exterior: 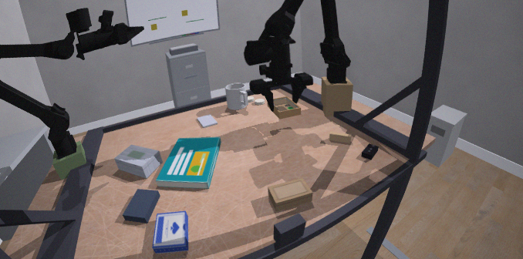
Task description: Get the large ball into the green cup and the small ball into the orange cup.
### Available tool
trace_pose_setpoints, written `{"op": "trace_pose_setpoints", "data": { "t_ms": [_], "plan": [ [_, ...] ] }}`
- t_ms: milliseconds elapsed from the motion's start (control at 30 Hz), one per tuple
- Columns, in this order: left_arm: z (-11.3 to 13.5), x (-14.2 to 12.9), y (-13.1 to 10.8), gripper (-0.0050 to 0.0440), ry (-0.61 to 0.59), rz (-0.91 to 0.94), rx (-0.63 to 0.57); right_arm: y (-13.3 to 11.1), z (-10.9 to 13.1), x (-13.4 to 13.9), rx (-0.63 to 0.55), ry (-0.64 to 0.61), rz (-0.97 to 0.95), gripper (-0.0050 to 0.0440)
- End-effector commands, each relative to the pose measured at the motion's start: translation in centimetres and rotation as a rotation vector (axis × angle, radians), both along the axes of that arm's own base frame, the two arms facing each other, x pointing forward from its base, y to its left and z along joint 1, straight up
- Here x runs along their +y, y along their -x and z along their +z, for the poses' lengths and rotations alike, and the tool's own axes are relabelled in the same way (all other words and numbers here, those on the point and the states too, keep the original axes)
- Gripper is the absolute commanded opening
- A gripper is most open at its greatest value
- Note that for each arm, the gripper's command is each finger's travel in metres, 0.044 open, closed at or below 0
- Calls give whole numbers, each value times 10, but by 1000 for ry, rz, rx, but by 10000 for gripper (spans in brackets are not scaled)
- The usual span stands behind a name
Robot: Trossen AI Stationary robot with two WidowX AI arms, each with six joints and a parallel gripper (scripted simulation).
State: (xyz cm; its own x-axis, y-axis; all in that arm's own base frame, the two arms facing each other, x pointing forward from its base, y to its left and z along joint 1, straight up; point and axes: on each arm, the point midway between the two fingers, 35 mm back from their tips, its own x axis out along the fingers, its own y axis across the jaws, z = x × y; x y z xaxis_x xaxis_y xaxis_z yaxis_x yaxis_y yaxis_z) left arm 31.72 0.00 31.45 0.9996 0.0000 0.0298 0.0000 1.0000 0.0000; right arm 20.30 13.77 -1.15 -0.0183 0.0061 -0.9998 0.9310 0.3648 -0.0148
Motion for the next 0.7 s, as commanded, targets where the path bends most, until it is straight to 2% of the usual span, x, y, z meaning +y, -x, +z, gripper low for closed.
{"op": "trace_pose_setpoints", "data": {
  "t_ms": [0, 667],
  "plan": [
    [8, 0, 1, 400, 0, 0, -20, -2, 5, 1, -35, -3, -5, -50],
    [8, 0, 1, 400, 0, 0, -20, -5, 5, 4, -36, -7, -3, -50]
  ]
}}
